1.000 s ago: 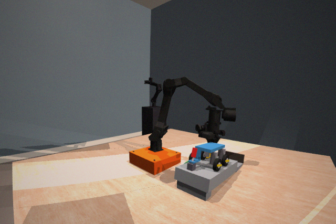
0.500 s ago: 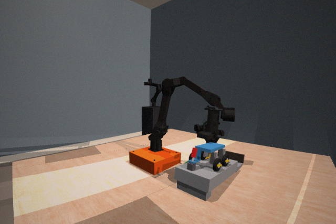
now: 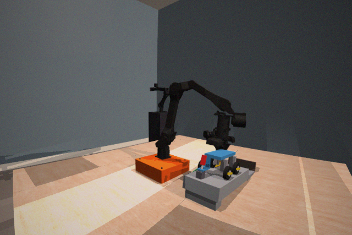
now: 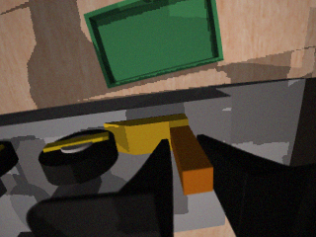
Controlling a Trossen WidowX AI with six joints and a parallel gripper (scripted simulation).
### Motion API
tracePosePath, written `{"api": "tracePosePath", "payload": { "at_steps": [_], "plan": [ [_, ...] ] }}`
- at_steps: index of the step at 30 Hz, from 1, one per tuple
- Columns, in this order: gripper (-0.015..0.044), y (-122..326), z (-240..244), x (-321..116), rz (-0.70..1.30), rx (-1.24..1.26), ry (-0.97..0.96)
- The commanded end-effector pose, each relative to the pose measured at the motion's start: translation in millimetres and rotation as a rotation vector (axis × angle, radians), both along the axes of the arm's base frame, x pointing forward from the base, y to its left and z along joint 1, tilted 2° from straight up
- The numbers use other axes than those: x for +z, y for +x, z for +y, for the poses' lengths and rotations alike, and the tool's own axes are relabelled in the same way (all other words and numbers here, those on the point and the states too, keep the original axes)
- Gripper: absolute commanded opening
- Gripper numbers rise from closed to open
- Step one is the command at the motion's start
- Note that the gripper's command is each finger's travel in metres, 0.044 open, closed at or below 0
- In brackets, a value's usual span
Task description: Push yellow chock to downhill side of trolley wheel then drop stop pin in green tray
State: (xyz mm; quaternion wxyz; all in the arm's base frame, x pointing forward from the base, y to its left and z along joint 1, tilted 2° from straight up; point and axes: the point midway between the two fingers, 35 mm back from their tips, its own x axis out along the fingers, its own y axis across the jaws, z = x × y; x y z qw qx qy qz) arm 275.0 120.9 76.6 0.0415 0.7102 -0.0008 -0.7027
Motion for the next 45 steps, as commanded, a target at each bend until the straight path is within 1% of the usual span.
{"api": "tracePosePath", "payload": {
  "at_steps": [1,5,23,24,27,29,31,37,45],
  "plan": [
    [0.0184,0,0,0,0.000,-0.002,0.000],
    [0.0190,0,0,3,0.000,-0.001,-0.001],
    [0.0190,-1,4,59,-0.003,0.000,-0.006],
    [0.0216,-3,4,50,0.004,0.003,-0.004],
    [0.0295,-3,4,50,0.004,0.003,-0.004],
    [0.0242,0,3,58,-0.026,-0.014,-0.002],
    [0.0190,7,-5,66,-0.064,-0.099,-0.006],
    [0.0190,25,-42,74,-0.107,-0.430,-0.031],
    [0.0190,41,-110,84,-0.169,-0.934,-0.071]
  ]
}}
